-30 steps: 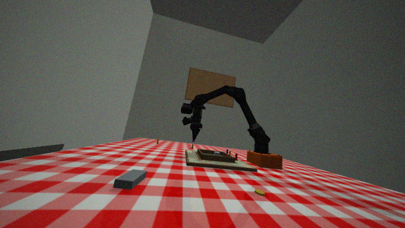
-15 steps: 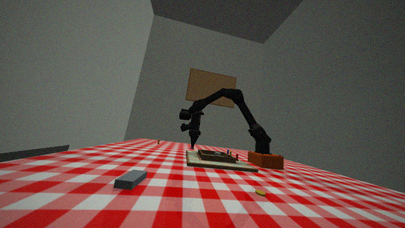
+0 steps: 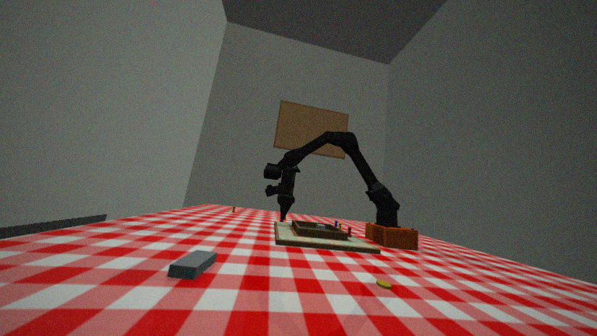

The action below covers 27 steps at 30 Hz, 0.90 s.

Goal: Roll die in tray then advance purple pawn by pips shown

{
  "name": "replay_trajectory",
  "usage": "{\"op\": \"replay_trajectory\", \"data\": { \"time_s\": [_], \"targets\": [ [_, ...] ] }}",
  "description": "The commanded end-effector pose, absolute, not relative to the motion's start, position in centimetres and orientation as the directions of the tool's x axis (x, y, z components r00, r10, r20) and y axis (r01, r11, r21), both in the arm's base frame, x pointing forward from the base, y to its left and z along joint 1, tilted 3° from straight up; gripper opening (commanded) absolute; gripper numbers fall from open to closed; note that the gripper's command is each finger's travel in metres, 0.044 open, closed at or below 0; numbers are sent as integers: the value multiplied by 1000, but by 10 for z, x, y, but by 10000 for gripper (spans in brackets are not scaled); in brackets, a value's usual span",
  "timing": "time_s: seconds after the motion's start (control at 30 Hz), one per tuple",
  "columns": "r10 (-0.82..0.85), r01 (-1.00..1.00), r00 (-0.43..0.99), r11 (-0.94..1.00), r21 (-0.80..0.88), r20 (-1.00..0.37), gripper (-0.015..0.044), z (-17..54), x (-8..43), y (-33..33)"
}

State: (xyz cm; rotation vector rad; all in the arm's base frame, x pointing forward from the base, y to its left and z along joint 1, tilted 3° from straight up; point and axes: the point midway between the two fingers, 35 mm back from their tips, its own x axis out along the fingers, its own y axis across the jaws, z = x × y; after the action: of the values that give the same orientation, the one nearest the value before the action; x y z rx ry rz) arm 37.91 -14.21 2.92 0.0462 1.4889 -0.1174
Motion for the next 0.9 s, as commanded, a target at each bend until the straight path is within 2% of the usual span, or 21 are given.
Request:
{"op": "replay_trajectory", "data": {
  "time_s": [0.0,0.33,0.47,0.57,0.7,0.87],
  "targets": [
    [-46,111,65,993,-38,-997,0,22,377,-142],
    [-49,107,76,993,-41,-996,263,31,379,-142],
    [-46,111,66,993,-38,-997,368,74,376,-140],
    [-46,111,65,993,-38,-997,440,77,375,-140],
    [-45,110,65,993,-38,-997,440,82,370,-134],
    [-42,101,62,994,-35,-997,440,115,325,-92]
  ]
}}
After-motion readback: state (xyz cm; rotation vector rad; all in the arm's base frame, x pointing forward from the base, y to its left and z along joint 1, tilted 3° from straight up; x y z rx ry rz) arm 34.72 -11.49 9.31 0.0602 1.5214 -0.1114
